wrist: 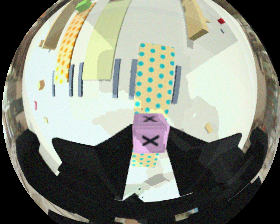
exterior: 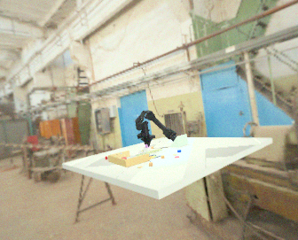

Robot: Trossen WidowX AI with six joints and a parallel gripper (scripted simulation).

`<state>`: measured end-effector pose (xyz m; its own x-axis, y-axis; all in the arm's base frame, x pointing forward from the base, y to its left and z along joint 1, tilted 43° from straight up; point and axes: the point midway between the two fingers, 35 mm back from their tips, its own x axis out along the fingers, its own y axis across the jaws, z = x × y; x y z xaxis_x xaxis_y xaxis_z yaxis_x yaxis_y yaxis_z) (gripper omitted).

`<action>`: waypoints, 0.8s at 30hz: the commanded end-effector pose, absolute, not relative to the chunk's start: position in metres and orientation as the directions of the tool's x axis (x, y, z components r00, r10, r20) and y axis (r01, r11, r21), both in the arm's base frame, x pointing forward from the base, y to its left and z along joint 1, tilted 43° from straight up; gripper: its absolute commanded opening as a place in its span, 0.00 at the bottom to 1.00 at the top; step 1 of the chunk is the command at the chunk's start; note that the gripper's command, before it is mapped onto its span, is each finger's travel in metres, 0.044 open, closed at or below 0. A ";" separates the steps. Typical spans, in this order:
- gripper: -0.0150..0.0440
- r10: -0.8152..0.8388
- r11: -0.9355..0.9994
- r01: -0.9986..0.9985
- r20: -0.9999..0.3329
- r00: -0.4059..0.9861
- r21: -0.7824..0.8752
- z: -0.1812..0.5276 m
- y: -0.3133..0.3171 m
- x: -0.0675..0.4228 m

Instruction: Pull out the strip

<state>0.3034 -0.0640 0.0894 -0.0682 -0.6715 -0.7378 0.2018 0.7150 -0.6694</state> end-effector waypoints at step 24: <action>0.25 -0.668 0.717 0.203 -0.741 -0.072 -0.667 0.111 -0.036 0.291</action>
